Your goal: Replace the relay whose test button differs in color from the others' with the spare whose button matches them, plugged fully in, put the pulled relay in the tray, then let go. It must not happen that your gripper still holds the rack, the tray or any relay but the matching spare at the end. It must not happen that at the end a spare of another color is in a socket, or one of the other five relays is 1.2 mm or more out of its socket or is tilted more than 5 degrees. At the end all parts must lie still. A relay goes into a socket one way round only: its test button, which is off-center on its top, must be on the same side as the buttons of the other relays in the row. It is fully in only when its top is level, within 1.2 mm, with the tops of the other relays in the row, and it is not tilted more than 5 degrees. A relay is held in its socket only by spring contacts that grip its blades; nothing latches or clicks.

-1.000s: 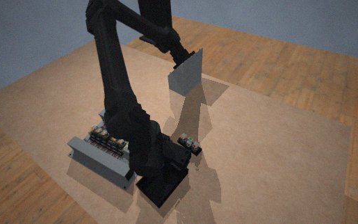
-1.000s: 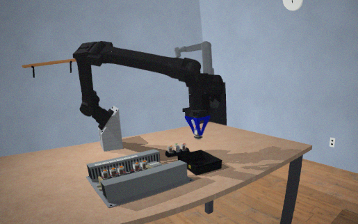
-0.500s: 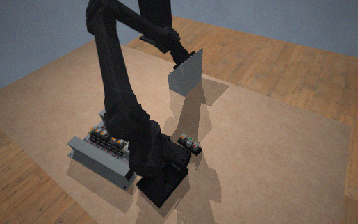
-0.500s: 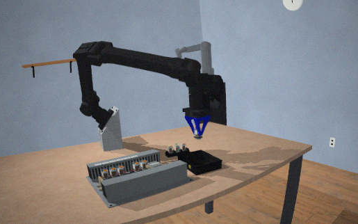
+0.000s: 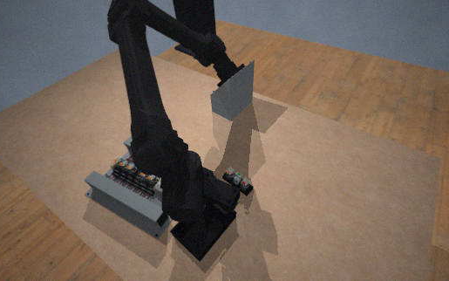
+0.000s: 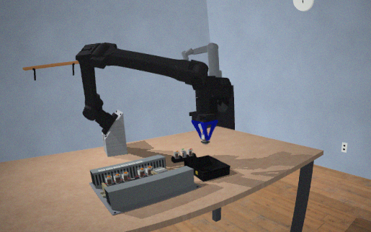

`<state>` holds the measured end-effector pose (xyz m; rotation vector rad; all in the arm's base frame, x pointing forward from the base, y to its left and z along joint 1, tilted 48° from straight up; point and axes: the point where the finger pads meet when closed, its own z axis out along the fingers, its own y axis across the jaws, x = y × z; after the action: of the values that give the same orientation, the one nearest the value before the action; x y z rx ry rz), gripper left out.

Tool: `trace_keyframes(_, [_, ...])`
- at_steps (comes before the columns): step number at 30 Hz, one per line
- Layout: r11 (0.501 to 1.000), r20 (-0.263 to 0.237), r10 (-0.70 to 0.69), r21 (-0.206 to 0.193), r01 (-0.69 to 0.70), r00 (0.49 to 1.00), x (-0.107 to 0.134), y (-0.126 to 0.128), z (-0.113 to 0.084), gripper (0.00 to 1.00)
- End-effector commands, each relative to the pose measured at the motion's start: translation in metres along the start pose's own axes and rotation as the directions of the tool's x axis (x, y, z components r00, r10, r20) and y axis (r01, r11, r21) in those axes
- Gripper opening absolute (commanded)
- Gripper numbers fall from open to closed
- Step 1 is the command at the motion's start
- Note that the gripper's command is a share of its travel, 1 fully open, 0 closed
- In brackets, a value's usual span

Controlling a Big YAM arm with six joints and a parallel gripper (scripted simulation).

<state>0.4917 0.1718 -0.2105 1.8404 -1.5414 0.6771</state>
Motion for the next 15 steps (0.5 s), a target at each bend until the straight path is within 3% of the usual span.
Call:
trace_keyframes(1, [1.000,0.019,0.026,0.015,-0.026,0.999,0.0002,-0.0178,-0.0106,0.00])
trace_keyframes(15, [1.000,0.019,0.026,0.012,-0.026,0.999,0.0016,-0.0186,-0.0062,0.00])
